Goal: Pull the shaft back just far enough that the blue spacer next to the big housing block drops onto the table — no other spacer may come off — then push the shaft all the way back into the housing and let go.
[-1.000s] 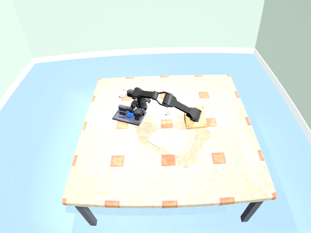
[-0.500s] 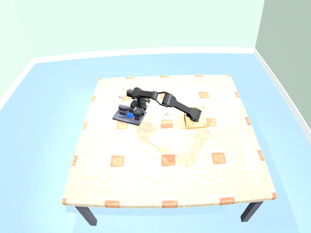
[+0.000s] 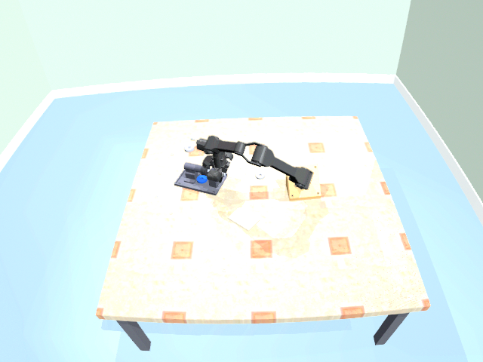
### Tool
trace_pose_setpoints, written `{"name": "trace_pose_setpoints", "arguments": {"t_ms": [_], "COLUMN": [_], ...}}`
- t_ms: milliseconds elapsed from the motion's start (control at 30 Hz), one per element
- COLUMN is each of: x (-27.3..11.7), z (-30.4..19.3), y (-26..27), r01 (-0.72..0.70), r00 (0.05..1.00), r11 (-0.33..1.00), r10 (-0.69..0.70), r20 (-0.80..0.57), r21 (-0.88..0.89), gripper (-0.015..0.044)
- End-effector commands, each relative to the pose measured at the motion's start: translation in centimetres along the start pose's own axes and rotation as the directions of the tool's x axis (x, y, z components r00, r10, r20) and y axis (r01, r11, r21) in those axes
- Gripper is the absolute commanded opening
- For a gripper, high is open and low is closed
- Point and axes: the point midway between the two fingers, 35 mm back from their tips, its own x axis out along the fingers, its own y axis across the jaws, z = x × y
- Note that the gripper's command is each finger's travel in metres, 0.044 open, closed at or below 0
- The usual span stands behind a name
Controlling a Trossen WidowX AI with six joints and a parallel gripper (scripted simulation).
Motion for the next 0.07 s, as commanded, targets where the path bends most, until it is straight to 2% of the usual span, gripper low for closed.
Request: {"name": "trace_pose_setpoints", "arguments": {"t_ms": [0,33], "x": [0.00,-0.24], "z": [-0.01,0.01], "y": [-0.02,-0.02], "r01": [0.000,0.000], "r00": [1.000,1.000], "r11": [1.000,1.000], "r10": [0.000,0.000], "r20": [0.000,0.000], "r21": [0.001,0.001], "gripper": [0.0315,0.0341]}}
